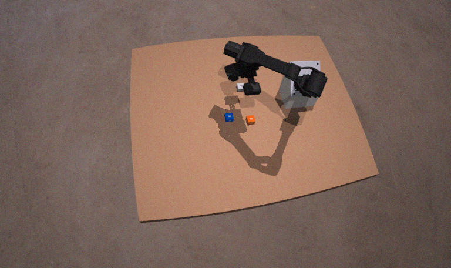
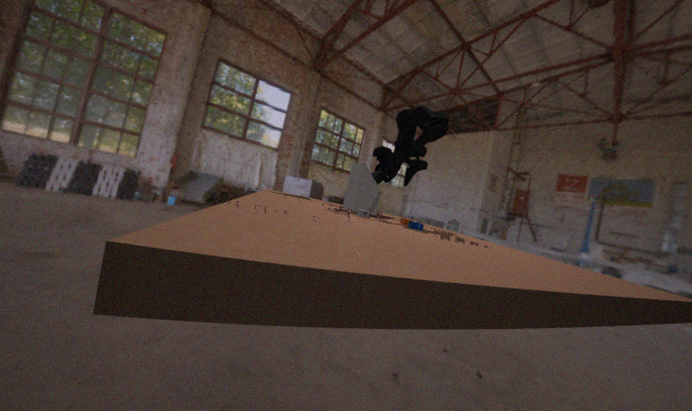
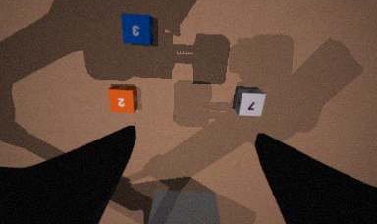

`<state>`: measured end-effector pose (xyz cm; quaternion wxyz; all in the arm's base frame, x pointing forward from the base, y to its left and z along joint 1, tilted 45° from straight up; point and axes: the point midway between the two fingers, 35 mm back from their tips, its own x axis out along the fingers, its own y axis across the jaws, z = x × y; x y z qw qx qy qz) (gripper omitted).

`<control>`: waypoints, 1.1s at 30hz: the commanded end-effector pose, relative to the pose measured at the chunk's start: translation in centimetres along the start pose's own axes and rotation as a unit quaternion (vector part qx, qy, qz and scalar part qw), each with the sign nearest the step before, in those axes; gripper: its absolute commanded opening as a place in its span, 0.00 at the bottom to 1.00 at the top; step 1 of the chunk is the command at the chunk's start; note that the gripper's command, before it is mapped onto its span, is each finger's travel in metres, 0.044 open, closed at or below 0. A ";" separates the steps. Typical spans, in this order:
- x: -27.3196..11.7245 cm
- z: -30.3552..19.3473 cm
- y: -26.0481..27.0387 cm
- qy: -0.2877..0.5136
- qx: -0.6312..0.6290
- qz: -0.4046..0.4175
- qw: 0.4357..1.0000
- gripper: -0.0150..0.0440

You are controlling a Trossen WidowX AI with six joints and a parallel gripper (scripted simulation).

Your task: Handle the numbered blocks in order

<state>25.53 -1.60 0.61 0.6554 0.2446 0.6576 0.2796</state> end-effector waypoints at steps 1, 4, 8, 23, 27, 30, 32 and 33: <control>0.1 -0.9 5.6 0.000 0.003 0.006 1.000 0.93; 0.3 -2.1 9.1 0.002 0.002 0.013 1.000 0.93; 0.4 -2.4 9.9 0.003 0.001 0.015 1.000 0.93; 0.4 -2.4 9.9 0.003 0.001 0.015 1.000 0.93; 0.4 -2.4 9.9 0.003 0.001 0.015 1.000 0.93; 0.3 -1.6 9.7 0.002 0.001 0.015 1.000 0.93; 0.2 0.6 8.9 0.002 0.001 0.015 1.000 0.93; 0.2 1.8 8.4 0.002 0.000 0.014 1.000 0.93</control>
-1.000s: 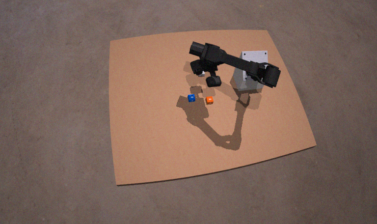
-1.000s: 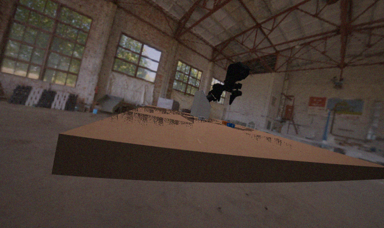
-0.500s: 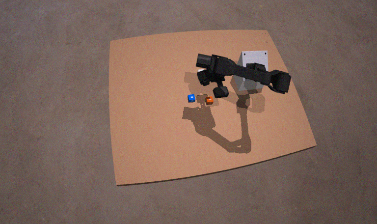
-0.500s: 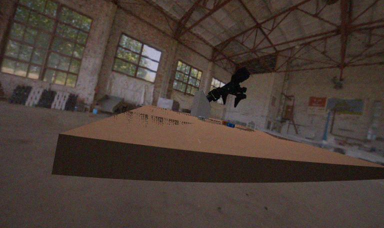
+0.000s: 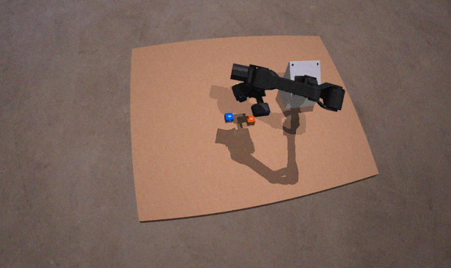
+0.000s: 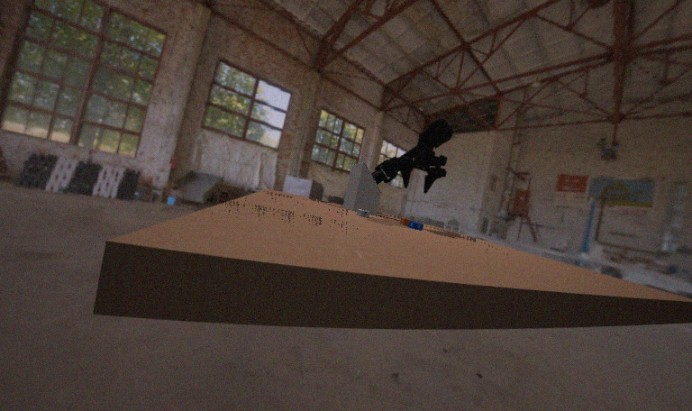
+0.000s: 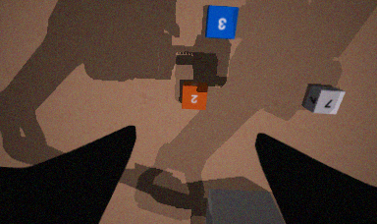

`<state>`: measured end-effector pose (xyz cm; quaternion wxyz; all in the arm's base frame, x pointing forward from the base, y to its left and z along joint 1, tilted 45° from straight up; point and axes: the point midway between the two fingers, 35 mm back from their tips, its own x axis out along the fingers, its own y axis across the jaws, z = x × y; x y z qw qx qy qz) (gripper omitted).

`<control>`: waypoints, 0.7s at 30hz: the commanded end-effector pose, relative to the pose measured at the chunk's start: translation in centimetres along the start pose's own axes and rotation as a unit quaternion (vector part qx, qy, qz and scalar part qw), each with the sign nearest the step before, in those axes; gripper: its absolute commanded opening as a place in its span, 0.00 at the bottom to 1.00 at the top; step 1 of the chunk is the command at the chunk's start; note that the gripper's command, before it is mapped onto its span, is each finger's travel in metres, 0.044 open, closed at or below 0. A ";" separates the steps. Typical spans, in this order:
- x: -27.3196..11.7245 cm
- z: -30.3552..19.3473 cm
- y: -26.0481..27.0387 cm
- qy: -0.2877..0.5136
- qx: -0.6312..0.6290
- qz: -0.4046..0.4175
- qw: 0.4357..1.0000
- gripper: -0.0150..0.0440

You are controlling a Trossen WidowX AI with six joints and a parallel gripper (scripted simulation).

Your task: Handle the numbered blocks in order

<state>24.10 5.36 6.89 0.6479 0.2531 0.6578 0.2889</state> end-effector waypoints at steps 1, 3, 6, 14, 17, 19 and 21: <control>-0.1 3.9 -1.5 -0.004 -0.001 0.001 1.000 0.93; 0.0 6.0 -2.5 -0.004 -0.002 0.000 1.000 0.93; 0.1 6.8 -2.9 -0.004 -0.002 0.000 1.000 0.93; 0.1 6.8 -2.9 -0.004 -0.002 0.000 1.000 0.93; 0.1 6.8 -2.9 -0.004 -0.002 0.000 1.000 0.93; 0.1 6.8 -2.9 -0.004 -0.002 0.000 1.000 0.93; 0.1 6.8 -2.9 -0.004 -0.002 0.000 1.000 0.93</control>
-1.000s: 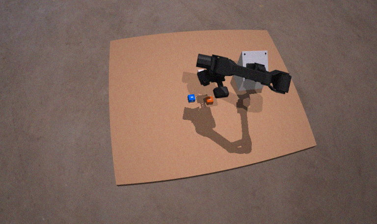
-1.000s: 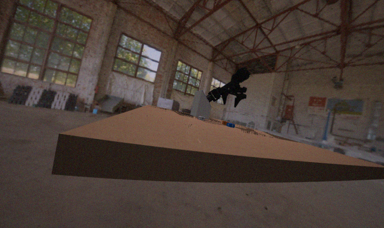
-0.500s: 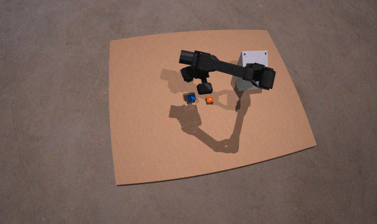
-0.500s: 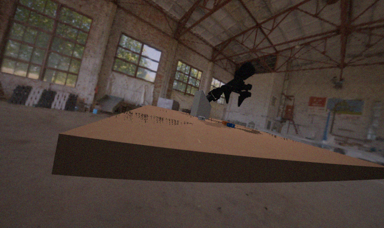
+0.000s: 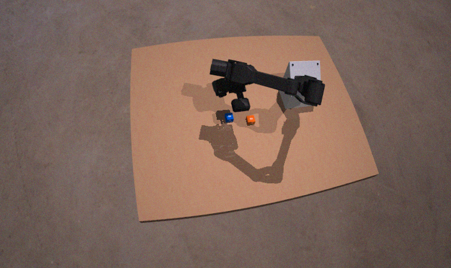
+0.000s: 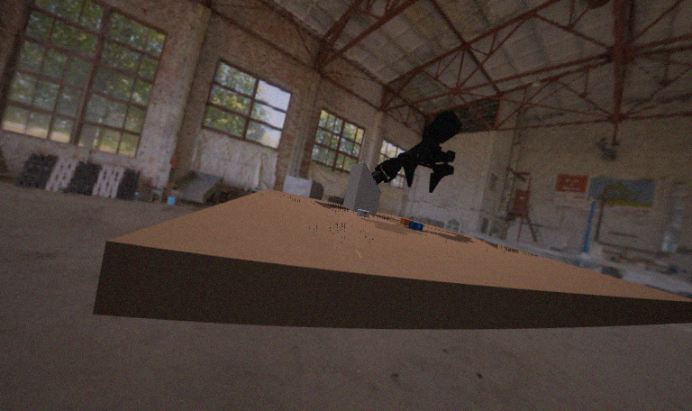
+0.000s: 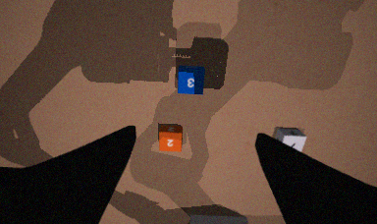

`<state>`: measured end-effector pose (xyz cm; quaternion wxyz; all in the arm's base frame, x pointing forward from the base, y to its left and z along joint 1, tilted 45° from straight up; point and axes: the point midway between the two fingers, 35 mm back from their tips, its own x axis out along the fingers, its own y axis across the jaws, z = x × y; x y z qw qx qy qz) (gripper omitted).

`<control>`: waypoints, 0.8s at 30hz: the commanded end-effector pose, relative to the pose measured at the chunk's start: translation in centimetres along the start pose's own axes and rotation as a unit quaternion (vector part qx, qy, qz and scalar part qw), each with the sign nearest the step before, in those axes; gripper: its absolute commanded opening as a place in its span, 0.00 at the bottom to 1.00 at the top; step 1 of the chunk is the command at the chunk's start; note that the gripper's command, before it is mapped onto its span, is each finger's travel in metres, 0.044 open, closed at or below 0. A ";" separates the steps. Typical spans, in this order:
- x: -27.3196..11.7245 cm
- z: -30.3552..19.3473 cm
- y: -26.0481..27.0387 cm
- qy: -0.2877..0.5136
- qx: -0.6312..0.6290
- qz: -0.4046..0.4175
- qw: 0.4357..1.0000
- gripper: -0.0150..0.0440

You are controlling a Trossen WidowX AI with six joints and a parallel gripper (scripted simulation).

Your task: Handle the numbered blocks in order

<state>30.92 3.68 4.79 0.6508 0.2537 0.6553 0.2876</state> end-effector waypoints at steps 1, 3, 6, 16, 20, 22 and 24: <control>0.0 0.1 0.0 0.000 -0.002 0.001 1.000 0.93; 0.0 0.1 0.0 0.000 -0.002 0.001 1.000 0.93; 0.0 -0.1 0.1 0.000 -0.002 0.001 1.000 0.93; 0.0 -8.1 3.4 0.002 0.000 0.002 1.000 0.93; 0.2 -8.1 3.4 0.002 0.000 0.001 1.000 0.93; 2.0 -7.9 3.3 0.001 0.000 -0.001 1.000 0.93; 4.9 -7.8 3.3 0.001 0.000 -0.001 1.000 0.93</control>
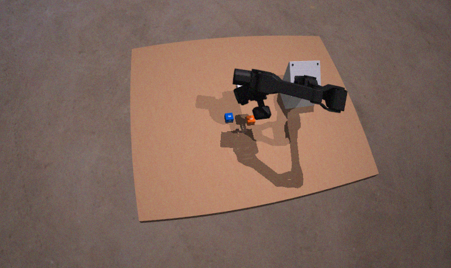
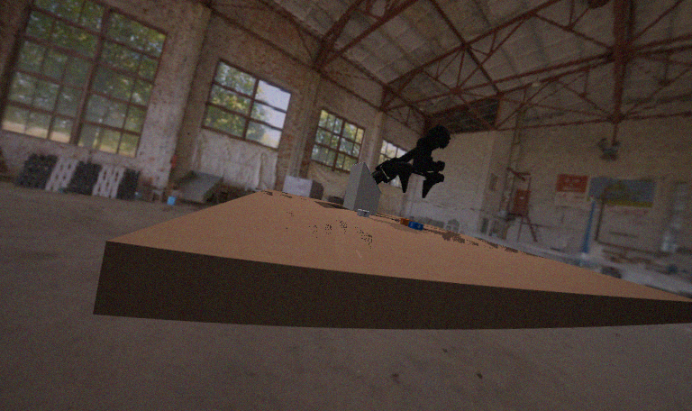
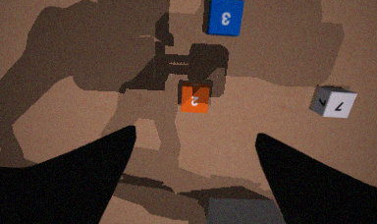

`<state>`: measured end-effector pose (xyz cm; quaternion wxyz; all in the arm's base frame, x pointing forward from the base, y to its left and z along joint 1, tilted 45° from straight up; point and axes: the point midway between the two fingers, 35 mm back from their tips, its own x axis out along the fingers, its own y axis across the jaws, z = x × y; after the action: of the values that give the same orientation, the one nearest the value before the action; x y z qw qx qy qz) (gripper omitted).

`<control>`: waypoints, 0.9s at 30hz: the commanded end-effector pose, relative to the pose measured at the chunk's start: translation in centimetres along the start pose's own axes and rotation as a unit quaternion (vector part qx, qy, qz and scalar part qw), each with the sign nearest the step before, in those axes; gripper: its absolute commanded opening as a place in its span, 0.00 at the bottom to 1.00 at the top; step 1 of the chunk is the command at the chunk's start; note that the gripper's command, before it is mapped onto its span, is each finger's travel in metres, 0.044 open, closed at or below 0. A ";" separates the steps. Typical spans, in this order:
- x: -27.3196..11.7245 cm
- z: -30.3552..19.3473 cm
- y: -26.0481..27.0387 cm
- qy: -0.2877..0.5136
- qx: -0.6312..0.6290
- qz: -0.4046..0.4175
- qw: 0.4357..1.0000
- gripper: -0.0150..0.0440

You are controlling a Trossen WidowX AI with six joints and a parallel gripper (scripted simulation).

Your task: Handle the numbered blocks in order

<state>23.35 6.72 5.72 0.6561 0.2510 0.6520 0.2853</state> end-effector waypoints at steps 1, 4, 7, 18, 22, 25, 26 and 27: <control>4.6 -0.5 0.3 0.006 0.003 0.005 1.000 0.93; 6.4 -0.8 0.5 0.007 0.003 0.008 1.000 0.93; 6.4 -0.8 0.5 0.007 0.003 0.008 1.000 0.93; 7.7 -0.8 0.5 0.007 0.003 0.007 1.000 0.93; 8.3 -0.8 0.5 0.007 0.003 0.007 1.000 0.93; 8.8 -0.8 0.5 0.007 0.003 0.008 1.000 0.93; 8.9 -0.8 0.5 0.007 0.003 0.008 1.000 0.93; 9.1 -0.9 0.5 0.007 0.003 0.008 1.000 0.93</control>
<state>22.52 13.05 0.04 0.6513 0.2527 0.6533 0.2919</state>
